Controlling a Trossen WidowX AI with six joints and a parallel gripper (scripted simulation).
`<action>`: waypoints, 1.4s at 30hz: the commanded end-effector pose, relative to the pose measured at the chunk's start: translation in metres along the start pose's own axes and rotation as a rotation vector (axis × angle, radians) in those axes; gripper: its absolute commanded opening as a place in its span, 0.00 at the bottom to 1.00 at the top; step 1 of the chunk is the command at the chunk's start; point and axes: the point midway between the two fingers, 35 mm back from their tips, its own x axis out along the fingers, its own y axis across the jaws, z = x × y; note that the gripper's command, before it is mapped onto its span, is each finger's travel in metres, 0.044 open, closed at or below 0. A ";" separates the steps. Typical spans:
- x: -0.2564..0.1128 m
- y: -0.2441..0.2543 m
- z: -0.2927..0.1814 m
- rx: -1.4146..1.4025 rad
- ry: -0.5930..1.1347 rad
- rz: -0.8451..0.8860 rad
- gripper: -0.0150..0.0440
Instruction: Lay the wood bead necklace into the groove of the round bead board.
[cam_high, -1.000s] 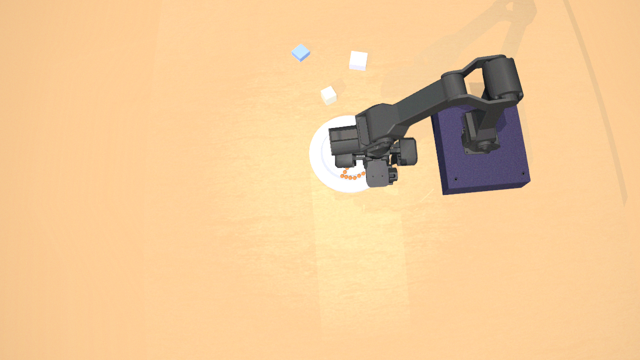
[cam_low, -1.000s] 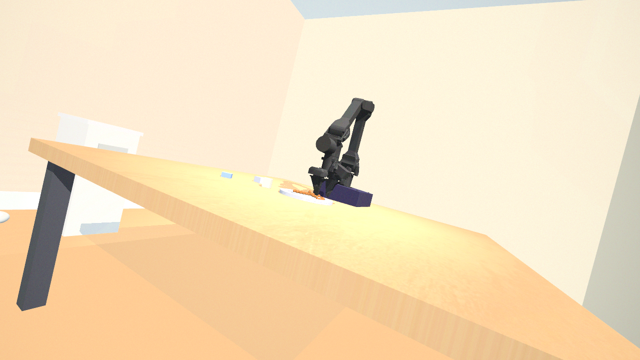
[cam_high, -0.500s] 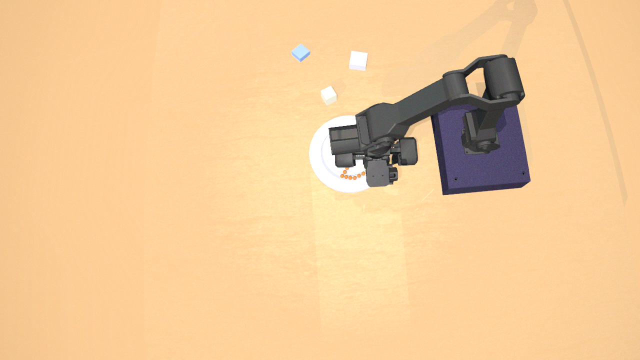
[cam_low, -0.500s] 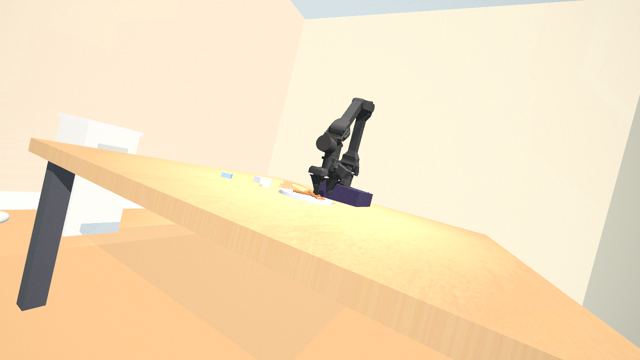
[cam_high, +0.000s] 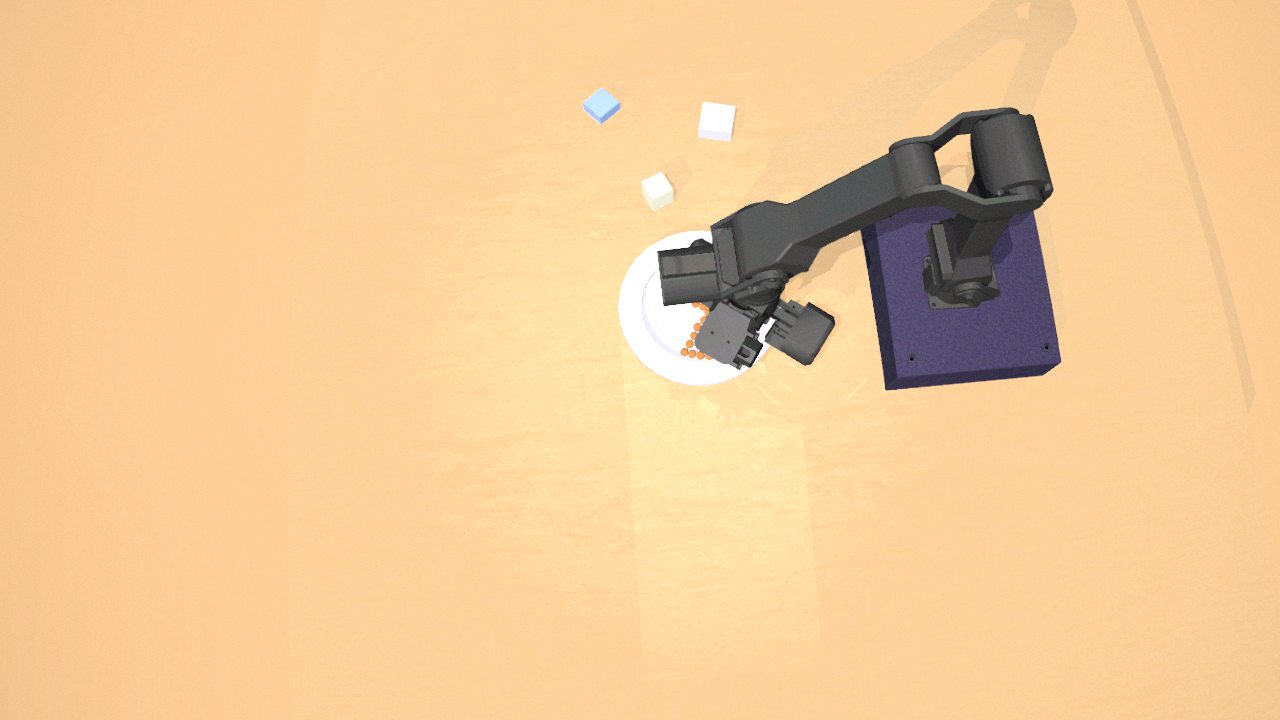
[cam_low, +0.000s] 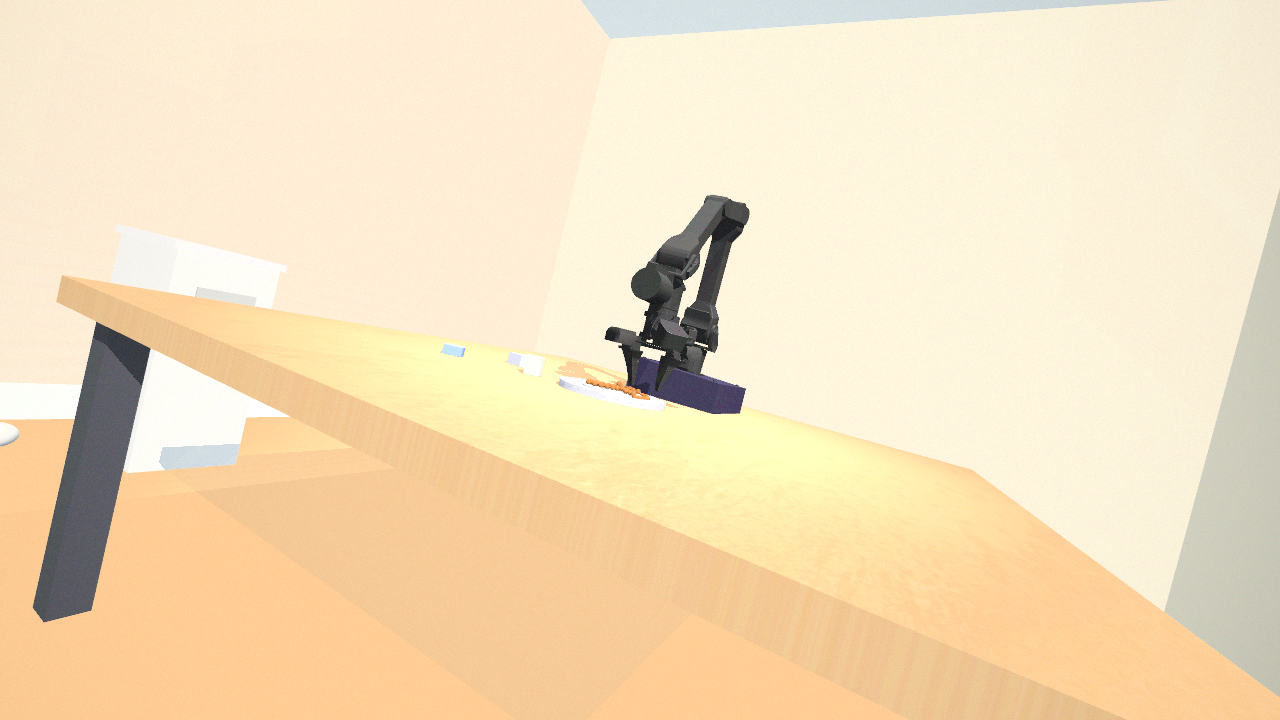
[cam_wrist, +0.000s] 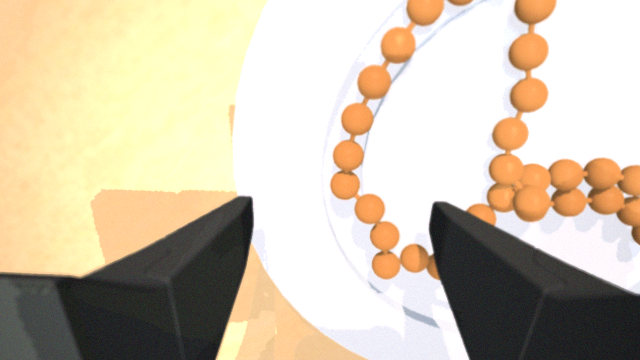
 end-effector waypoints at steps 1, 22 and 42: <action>-0.010 -0.005 0.000 0.759 -0.007 -0.006 0.46; -0.024 -0.008 -0.003 1.962 -0.010 -0.001 0.46; -0.028 -0.009 -0.004 2.424 -0.011 0.002 0.46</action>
